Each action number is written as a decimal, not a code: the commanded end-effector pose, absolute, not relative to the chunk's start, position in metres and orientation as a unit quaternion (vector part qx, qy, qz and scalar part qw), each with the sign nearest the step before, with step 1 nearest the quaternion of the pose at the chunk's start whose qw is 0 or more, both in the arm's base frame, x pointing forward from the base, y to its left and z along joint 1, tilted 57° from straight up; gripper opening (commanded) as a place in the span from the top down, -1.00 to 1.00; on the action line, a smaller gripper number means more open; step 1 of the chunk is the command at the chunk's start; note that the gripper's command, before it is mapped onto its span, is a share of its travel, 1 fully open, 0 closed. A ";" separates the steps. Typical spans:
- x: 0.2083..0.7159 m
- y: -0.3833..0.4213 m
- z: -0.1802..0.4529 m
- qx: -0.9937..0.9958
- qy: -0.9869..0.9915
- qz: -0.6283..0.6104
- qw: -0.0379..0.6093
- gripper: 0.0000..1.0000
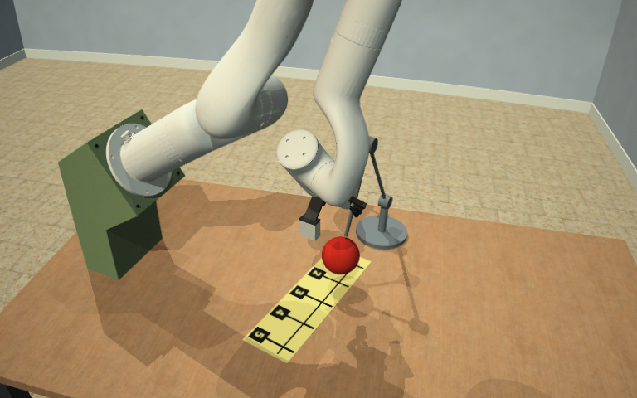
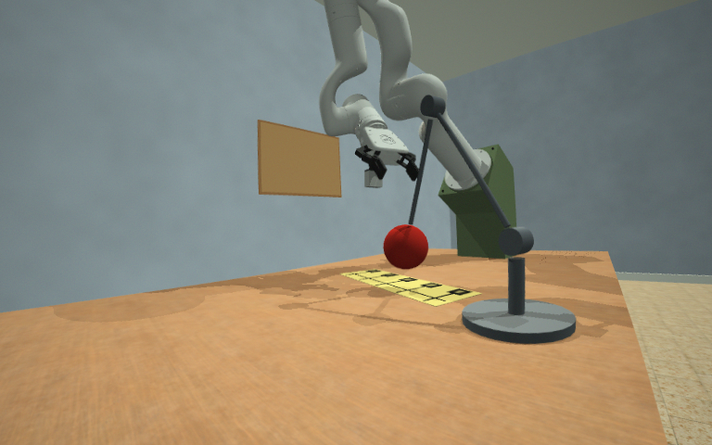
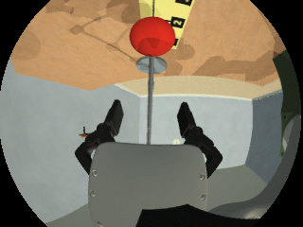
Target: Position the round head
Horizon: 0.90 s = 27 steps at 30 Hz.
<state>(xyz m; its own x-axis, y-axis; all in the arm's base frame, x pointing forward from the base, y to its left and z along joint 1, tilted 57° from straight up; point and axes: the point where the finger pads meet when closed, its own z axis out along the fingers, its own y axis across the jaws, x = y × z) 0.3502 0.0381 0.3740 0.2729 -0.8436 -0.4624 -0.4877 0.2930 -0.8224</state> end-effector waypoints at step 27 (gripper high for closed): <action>0.402 0.067 0.350 -0.572 0.595 -0.168 0.539 -1.00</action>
<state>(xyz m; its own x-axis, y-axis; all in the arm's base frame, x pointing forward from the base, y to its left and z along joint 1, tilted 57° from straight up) 0.3918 0.0617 0.3546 0.2409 -0.8591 -0.4517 -0.5025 0.2877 -0.8153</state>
